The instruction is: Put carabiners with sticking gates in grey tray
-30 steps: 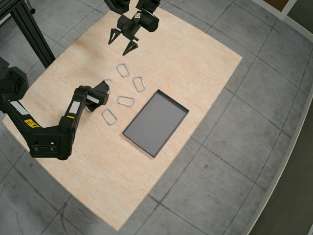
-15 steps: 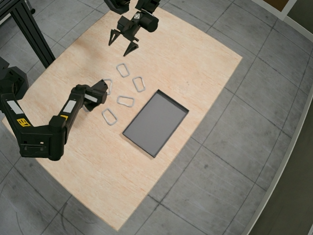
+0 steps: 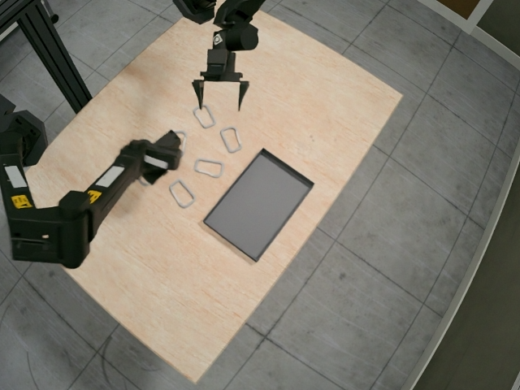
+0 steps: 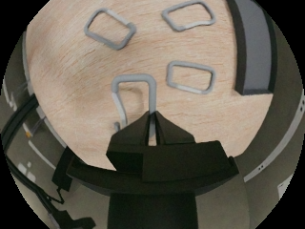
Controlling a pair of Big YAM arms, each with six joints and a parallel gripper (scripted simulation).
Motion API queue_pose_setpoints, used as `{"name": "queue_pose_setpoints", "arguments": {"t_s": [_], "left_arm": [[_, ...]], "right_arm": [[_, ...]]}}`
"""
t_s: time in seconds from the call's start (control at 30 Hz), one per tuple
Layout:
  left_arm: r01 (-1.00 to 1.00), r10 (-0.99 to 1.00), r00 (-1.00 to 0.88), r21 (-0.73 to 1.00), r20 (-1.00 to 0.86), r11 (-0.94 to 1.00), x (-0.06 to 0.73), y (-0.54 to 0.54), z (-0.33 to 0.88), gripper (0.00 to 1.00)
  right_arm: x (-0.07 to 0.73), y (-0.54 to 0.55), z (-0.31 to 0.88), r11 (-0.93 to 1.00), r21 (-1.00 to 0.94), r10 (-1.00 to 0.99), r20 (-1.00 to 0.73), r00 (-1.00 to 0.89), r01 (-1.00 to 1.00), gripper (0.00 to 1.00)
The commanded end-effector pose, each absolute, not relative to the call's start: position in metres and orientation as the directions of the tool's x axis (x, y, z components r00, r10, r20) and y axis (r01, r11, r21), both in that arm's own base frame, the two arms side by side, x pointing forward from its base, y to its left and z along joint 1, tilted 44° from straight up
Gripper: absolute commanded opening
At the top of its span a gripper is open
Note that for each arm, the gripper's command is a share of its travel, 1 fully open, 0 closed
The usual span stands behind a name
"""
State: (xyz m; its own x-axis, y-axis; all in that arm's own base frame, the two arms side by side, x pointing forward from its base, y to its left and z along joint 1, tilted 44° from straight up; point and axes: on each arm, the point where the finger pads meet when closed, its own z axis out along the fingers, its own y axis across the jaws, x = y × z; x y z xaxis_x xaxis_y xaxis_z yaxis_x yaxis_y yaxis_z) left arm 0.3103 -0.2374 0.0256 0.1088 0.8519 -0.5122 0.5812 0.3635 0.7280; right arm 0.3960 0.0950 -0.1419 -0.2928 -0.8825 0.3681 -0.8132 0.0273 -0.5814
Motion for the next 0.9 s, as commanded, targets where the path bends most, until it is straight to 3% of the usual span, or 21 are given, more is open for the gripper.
{"name": "queue_pose_setpoints", "arguments": {"t_s": [0.0, 0.53, 0.87], "left_arm": [[0.499, 0.752, 0.080, 0.680, -0.654, 0.538, 0.320, -0.259, 0.045, 1.00], [0.362, 0.699, 0.066, 0.670, -0.712, 0.648, 0.330, -0.261, 0.067, 1.00], [0.362, 0.699, 0.067, 0.670, -0.712, 0.648, 0.330, -0.261, 0.067, 1.00]], "right_arm": [[0.459, 0.114, -0.107, 0.046, -0.602, -0.884, 0.347, -0.313, -0.797, 0.00], [0.630, 0.174, -0.035, 0.063, -0.598, -0.879, 0.345, -0.328, -0.799, 0.00], [0.665, 0.191, -0.017, 0.060, -0.602, -0.882, 0.341, -0.325, -0.796, 0.00]]}}
